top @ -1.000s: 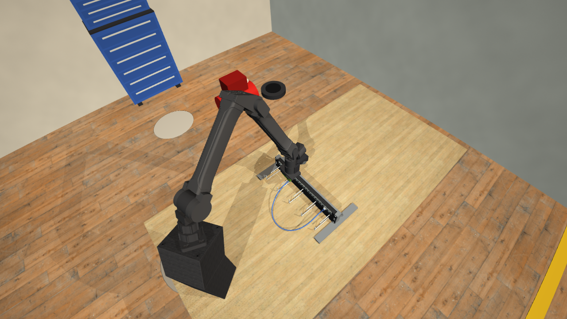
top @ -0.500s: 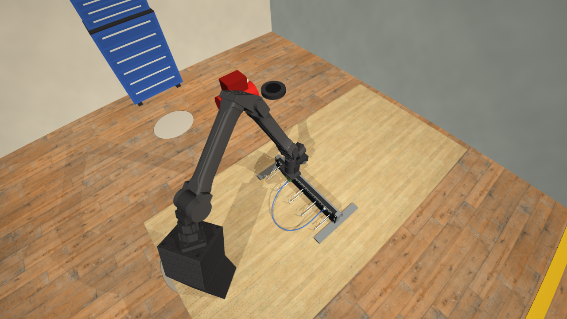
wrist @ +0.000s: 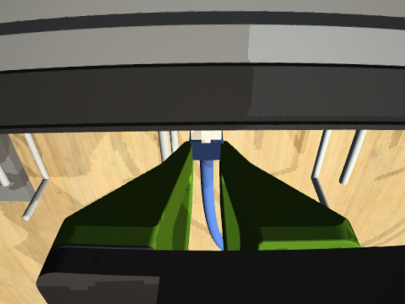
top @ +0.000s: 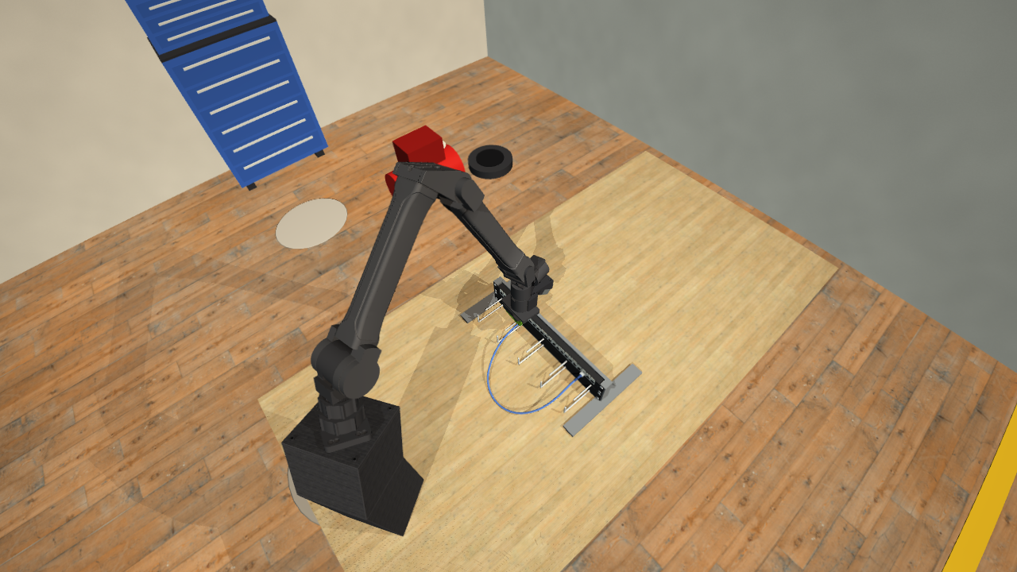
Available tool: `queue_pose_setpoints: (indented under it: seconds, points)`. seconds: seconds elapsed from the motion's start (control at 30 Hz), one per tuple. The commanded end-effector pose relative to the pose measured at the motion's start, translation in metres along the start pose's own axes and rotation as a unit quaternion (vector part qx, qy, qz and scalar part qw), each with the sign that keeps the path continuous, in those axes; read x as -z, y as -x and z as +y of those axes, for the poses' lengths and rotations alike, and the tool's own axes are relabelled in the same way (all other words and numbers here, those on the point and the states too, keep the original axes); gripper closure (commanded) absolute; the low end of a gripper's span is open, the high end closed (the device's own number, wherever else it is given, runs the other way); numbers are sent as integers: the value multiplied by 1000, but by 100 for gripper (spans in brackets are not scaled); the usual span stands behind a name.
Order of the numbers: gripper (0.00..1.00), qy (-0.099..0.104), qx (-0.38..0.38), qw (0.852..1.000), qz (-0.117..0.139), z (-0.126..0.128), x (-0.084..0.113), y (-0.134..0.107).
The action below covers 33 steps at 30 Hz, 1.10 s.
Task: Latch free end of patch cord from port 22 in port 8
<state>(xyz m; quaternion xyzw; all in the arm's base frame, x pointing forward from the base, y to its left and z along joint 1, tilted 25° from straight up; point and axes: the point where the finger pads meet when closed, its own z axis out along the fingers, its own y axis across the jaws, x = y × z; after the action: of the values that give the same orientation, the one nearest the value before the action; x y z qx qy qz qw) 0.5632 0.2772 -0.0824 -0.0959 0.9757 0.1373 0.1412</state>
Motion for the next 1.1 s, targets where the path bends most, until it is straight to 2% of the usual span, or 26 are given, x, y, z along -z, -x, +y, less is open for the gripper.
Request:
queue_pose_setpoints:
  seconds: [0.0,1.07]
  points:
    - [100,4,-12,999,-43,-2,17,41]
    - [100,5,-11,998,-54,-1,22,50]
